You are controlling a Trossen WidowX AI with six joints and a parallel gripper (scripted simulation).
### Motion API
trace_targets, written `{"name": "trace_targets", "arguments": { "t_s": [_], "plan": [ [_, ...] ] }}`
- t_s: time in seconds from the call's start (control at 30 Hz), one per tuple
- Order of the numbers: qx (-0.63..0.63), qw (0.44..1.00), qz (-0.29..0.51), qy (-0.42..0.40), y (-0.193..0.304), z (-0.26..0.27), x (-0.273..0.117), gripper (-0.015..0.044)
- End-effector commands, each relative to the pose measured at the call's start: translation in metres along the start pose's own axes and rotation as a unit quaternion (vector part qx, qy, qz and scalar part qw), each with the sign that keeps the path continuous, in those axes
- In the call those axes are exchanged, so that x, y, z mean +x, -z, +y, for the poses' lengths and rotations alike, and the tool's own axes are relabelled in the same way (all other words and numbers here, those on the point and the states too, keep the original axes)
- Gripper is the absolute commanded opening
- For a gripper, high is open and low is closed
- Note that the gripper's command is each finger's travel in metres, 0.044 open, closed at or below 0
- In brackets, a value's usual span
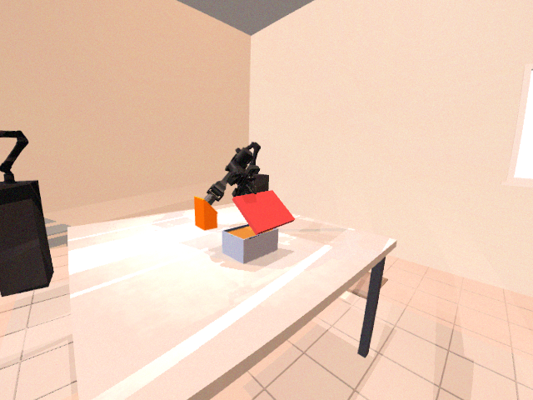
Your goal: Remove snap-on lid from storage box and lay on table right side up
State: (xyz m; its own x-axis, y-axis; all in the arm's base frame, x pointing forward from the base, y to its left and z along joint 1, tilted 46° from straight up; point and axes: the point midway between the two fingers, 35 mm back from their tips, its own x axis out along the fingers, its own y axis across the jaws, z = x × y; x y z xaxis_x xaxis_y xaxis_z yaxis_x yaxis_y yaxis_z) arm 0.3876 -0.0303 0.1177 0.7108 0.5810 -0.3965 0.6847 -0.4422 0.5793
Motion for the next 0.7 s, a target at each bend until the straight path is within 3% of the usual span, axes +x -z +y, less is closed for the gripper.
{"name": "trace_targets", "arguments": {
  "t_s": [0.0,0.67],
  "plan": [
    [0.004,1.000,-0.003,-0.001,0.009,-0.002,-0.002,0.0000],
    [0.004,1.000,-0.003,-0.001,0.049,-0.004,-0.005,0.0000]
  ]
}}
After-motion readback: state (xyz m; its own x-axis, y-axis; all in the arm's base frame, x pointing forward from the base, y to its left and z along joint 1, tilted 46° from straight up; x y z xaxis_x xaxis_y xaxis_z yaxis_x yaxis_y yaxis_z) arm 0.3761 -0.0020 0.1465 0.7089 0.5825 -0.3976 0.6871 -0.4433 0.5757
